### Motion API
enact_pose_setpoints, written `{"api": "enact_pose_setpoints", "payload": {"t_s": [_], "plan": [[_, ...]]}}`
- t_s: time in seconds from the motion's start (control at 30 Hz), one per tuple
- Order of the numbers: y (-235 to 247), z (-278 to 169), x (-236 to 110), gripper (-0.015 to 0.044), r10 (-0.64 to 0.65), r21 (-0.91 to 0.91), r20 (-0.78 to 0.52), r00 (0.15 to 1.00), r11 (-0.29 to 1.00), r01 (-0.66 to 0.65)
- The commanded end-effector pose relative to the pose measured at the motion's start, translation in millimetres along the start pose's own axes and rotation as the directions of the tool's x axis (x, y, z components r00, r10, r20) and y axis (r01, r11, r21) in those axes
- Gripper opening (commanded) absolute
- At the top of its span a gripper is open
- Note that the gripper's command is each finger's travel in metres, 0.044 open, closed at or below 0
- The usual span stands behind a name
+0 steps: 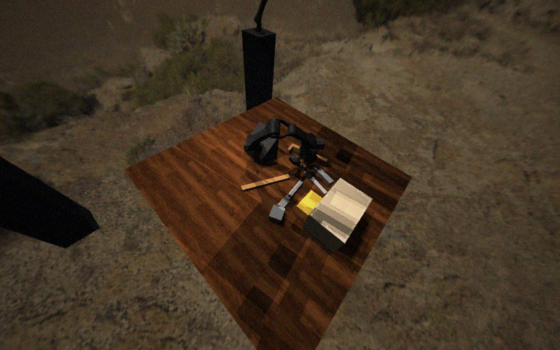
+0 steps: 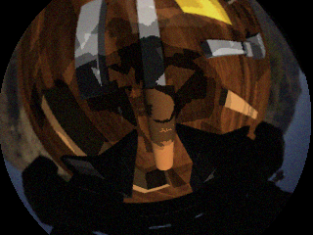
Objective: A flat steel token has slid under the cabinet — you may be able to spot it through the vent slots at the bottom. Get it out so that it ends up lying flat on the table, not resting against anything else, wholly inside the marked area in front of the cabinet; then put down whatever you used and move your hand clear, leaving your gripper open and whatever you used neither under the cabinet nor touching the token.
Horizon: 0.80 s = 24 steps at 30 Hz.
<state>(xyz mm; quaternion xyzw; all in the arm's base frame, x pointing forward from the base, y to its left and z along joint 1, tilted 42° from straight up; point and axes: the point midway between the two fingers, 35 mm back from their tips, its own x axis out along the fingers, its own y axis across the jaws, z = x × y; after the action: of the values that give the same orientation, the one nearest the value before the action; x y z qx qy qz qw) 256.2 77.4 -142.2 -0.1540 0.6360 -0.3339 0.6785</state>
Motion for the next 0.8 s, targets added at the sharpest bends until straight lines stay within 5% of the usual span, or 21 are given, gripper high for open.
{"api": "enact_pose_setpoints", "payload": {"t_s": [0.0,0.4,0.53,0.77], "plan": [[-2,-10,2,0.027,-0.005,-0.005,-0.006,1.0,1.0,0.005],[-5,-25,4,0.027,-0.005,-0.012,-0.007,1.0,1.0,0.005],[-3,-20,3,0.0165,-0.002,-0.012,-0.002,1.0,1.0,0.002],[-3,-20,3,0.0118,-0.002,-0.012,-0.002,1.0,1.0,0.002]]}}
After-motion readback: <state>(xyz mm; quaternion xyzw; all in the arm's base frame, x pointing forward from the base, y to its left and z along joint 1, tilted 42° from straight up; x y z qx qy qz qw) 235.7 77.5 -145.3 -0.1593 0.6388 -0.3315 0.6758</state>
